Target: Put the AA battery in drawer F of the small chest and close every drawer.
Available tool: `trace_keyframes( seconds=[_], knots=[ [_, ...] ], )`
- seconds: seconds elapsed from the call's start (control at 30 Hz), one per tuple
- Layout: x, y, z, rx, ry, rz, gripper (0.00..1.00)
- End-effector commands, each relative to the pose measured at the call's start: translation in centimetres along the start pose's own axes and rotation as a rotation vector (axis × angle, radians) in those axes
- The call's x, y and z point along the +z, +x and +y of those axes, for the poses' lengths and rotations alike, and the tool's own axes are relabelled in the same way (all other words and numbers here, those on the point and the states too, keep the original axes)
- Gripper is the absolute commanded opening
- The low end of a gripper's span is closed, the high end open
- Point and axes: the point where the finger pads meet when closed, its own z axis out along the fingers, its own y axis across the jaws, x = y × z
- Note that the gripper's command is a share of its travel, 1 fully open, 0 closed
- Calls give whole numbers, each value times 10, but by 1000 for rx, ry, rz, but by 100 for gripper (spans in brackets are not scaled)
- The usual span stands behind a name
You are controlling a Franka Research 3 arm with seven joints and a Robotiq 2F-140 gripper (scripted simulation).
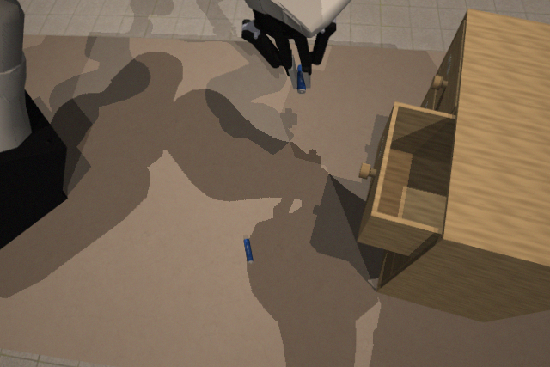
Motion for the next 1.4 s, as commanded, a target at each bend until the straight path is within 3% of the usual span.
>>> trace_keyframes(
  seconds=[0.0, 0.5, 0.53, 1.37],
  knots=[
    [-1, 1, -1, -40, 2, 1, 6],
    [-1, 1, -1, -40, 2, 1, 6],
    [0, 13, -1, -151, -3, 9, 6],
    [0, 13, -1, -151, -3, 9, 6]
  ],
)
